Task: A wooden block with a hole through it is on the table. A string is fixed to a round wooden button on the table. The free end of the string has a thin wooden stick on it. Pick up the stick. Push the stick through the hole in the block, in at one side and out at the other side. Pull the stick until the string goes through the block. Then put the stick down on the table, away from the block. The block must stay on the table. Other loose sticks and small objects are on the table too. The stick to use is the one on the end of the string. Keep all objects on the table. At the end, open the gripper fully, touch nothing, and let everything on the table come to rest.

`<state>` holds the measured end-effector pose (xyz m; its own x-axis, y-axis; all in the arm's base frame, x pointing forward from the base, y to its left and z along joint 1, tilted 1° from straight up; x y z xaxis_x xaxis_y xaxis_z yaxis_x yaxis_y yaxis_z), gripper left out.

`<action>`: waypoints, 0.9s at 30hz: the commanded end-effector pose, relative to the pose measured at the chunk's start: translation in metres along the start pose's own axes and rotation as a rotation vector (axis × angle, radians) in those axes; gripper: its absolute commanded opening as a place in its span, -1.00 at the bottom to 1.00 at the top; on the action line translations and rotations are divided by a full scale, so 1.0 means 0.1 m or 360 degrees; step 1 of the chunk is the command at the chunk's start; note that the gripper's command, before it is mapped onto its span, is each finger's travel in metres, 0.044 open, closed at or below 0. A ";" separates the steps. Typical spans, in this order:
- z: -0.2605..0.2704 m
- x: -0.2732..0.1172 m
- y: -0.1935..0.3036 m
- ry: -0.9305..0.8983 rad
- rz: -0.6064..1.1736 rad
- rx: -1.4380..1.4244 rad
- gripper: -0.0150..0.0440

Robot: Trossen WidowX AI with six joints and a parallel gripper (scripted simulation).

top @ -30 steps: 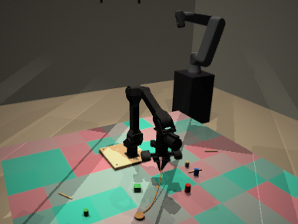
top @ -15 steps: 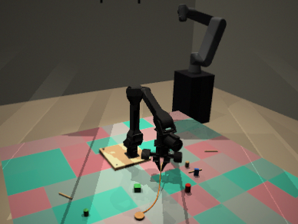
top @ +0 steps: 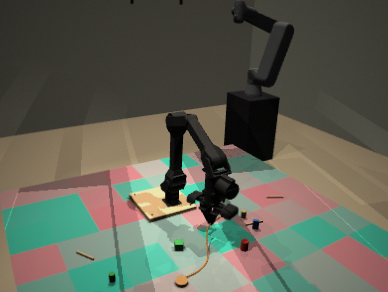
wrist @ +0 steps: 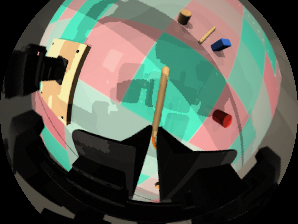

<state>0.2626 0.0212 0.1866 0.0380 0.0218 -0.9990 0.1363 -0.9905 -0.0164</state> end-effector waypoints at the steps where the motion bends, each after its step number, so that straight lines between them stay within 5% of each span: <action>1: -0.04 -0.01 0.01 0.0006 -0.0004 0.0219 -0.49; 27: -0.26 -0.03 0.11 0.0010 -0.0011 0.1699 -0.49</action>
<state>0.2858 0.0147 0.1894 0.0434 0.0209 -0.9988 -0.7376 -0.6737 -0.0462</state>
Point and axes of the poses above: the point midway between the two fingers, 35 mm back from their tips, its own x axis out along the fingers, its own z axis across the jaws, y = z × x, the point moved 10 cm from there along -x, back along the fingers, and after that the axes turned 15 degrees about x, right-handed, at the moved point
